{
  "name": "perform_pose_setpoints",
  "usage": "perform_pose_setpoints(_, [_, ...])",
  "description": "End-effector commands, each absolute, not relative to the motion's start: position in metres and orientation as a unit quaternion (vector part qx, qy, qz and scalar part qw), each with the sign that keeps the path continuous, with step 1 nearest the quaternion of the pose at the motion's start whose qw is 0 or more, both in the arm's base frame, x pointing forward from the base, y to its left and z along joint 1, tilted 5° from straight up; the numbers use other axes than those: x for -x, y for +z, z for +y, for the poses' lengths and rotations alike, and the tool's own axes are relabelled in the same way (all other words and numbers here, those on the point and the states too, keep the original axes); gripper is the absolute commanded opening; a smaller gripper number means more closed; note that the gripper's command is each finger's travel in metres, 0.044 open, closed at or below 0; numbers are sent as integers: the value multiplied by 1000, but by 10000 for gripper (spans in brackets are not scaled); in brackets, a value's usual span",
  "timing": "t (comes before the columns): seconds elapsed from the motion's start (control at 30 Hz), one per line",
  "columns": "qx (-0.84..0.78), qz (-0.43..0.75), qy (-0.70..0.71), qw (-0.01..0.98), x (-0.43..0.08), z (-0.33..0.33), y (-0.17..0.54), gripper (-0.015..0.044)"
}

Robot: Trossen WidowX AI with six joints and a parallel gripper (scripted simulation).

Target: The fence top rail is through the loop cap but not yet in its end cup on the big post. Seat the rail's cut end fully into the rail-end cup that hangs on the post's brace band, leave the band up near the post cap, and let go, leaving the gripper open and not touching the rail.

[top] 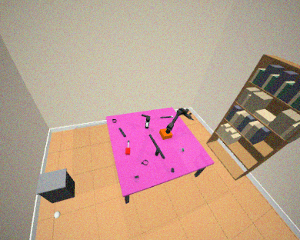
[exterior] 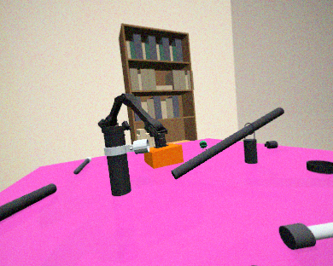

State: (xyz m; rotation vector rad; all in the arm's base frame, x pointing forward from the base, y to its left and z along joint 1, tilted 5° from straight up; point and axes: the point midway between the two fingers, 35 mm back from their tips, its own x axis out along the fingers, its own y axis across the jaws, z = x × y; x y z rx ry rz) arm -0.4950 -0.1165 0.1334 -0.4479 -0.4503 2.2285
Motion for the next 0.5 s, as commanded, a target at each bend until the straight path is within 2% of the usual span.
perform_pose_setpoints(0.0, [177,-178,882,399,495,-118,134,426])
perform_pose_setpoints(0.2, [188,-193,911,311,471,-181,141,440])
perform_pose_setpoints(0.47, [199,-221,946,126,394,-297,156,440])
